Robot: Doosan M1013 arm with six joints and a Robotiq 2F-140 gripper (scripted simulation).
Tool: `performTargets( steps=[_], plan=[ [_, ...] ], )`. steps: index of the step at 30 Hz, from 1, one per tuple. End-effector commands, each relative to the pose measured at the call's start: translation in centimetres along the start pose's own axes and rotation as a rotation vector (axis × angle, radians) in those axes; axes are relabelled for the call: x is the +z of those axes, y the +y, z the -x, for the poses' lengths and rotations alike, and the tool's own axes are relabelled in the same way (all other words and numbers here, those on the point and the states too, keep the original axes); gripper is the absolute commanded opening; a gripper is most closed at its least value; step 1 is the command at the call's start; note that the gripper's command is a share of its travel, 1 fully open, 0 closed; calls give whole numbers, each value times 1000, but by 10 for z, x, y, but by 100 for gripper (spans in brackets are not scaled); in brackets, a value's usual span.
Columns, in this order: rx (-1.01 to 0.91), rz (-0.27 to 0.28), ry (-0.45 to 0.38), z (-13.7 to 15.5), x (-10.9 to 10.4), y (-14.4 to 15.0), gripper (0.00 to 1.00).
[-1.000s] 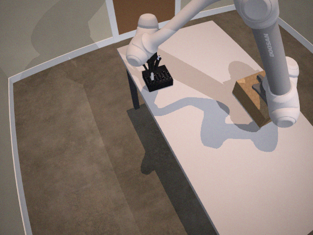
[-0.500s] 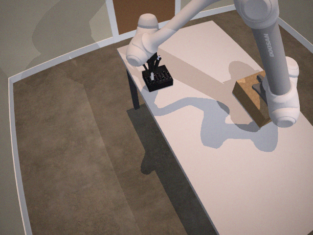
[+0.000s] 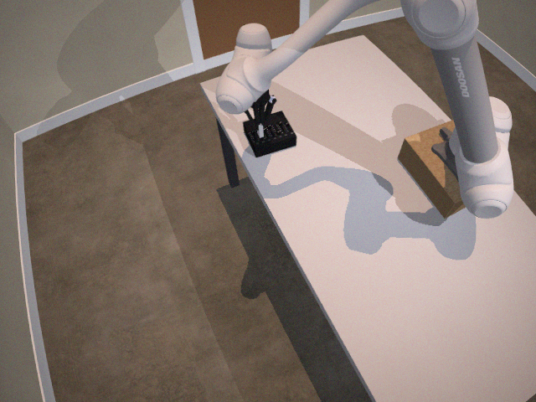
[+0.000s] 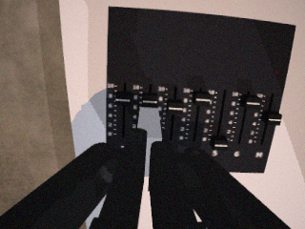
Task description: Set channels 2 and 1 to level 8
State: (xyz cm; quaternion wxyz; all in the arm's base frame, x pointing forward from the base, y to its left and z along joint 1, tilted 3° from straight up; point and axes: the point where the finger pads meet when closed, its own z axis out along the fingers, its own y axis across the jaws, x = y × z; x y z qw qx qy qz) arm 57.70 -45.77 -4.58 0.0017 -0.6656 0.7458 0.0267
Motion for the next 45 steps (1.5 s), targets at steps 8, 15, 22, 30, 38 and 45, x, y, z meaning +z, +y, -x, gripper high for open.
performTargets(
  steps=[8,15,22,30,38,45],
  plan=[
    [0,0,0,4,0,0,10],
    [0,0,0,4,-2,0,10],
    [0,0,0,4,-11,0,10],
    [0,0,0,4,-34,0,10],
    [0,0,0,4,-40,0,10],
    [0,0,0,4,-40,0,10]
  ],
)
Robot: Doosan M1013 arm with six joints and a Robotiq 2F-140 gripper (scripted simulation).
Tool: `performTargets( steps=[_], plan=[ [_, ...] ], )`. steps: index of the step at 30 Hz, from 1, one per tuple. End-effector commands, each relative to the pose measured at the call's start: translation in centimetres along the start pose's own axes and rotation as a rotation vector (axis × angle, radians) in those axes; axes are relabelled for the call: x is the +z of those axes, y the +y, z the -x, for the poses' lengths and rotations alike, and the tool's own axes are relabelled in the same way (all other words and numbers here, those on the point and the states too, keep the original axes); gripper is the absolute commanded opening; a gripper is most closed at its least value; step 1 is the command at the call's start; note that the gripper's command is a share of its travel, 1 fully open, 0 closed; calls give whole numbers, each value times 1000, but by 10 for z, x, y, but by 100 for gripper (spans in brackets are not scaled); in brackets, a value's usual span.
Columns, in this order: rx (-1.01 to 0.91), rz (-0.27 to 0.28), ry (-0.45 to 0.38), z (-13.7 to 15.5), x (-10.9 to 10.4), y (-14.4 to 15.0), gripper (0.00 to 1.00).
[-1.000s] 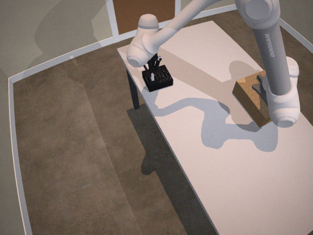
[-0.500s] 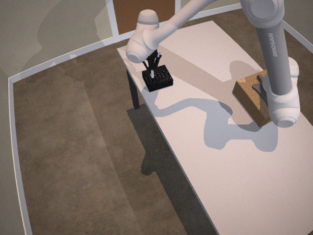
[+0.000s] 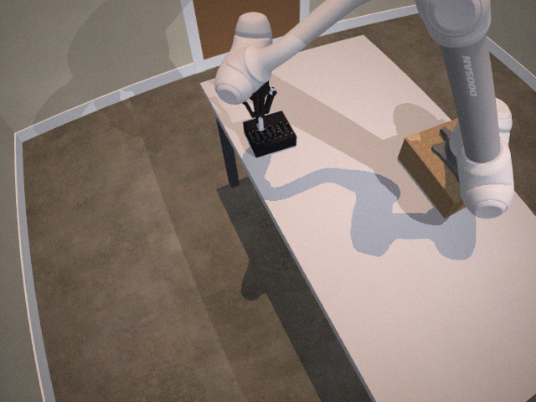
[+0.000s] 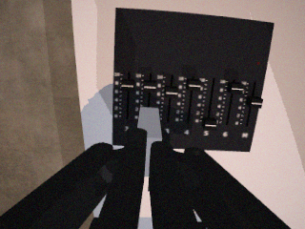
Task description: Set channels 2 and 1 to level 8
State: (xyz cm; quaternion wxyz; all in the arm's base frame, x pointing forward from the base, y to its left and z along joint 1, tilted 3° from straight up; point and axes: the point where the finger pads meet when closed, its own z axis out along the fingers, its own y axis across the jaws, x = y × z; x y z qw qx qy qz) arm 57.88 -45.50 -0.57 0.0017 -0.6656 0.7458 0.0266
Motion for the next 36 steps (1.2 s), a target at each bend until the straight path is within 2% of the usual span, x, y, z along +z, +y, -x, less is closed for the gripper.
performTargets(
  steps=[1,3,4,12,23,25,31,36],
  plan=[
    [0,0,0,0,0,0,10],
    [0,0,0,0,0,0,10],
    [0,0,0,0,0,0,100],
    [0,0,0,0,-5,0,100],
    [0,0,0,0,-44,0,100],
    [0,0,0,0,-44,0,100],
    [0,0,0,0,-62,0,100],
    [0,0,0,0,-65,0,100]
  ],
)
